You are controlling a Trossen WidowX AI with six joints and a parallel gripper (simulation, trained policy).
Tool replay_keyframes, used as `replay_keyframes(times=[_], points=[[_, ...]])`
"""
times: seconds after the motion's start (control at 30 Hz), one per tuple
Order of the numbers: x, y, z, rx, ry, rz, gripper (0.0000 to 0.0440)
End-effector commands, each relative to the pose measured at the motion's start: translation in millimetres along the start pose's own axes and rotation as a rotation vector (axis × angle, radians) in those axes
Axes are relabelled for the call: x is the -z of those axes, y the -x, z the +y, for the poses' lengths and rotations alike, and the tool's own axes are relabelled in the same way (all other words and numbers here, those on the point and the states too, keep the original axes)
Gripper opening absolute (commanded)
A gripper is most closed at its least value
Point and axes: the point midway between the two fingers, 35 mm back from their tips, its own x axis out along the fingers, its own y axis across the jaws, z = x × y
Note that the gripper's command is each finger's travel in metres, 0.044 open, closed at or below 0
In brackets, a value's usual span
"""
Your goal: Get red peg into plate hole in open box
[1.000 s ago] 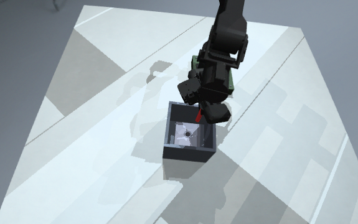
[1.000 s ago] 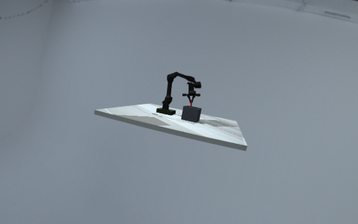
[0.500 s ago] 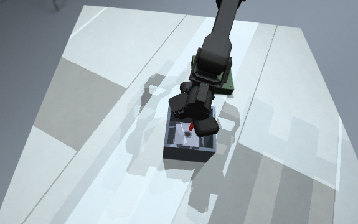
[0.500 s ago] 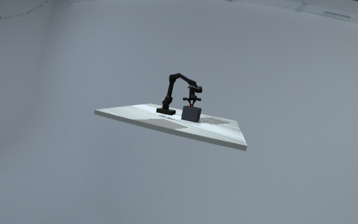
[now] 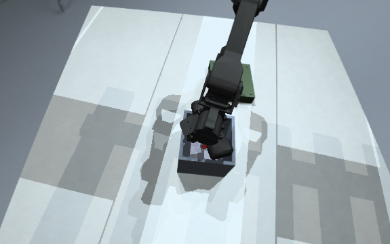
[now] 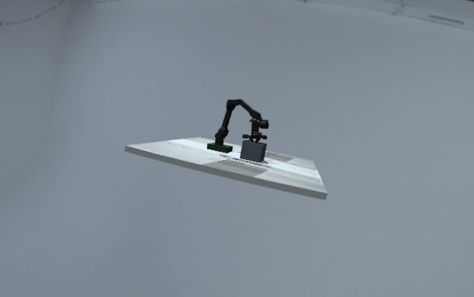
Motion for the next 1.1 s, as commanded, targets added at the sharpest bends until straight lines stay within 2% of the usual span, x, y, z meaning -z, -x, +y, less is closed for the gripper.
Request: replay_keyframes(times=[0.0,0.07,0.13,0.2,0.5,0.77,1.07], points=[[1,-11,-3,0.024,0.015,0.016,0.0027],[0,-13,-1,0.027,0.027,0.014,0.0041],[-1,-14,1,0.029,0.038,0.016,0.0078],[0,-14,2,0.036,0.044,0.026,0.0097],[17,-17,1,0.041,0.016,0.116,0.0069],[26,-24,2,0.055,0.005,0.155,0.0089],[37,-26,0,0.077,-0.009,0.195,0.0079]])
